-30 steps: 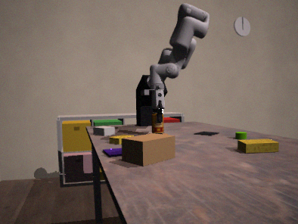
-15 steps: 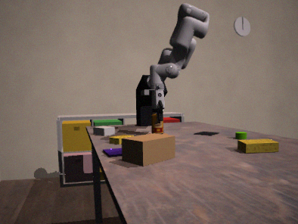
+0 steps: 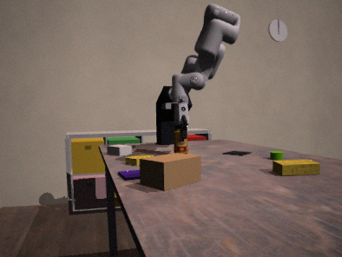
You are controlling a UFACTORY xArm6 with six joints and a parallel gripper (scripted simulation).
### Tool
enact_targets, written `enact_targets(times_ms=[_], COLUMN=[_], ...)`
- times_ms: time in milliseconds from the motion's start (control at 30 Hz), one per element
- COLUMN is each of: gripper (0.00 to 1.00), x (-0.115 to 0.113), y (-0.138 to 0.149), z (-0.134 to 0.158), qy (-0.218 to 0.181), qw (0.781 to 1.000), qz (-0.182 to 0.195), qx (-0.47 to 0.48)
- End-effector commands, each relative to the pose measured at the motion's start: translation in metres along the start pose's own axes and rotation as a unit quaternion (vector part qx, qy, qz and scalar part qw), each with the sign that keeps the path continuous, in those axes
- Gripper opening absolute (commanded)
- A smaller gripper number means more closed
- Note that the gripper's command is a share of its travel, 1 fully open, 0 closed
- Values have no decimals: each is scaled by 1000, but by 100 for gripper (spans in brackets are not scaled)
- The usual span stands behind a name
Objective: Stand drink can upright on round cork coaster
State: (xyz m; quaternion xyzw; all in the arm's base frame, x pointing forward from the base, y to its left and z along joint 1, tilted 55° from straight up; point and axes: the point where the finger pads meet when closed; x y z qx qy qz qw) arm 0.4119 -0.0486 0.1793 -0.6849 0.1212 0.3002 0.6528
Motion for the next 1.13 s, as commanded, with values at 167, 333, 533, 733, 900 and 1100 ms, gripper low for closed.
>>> enact_targets(times_ms=[167,333,533,733,900,1100], gripper=[100,100,100,100,100,100], x=[0,0,-9,-23,-47,-75], y=[0,0,1,0,1,0], z=[0,0,0,0,0,0], qy=[0,0,1,0,1,0], qw=[1000,1000,1000,1000,1000,1000], qz=[0,0,-1,-1,-1,-1], qx=[0,0,0,0,0,0])
Point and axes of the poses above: the point where the finger pads meet when closed, its own x axis out along the fingers, its own y axis across the jaws, z = x × y, and after that the axes turned 8 degrees about -x, right-handed
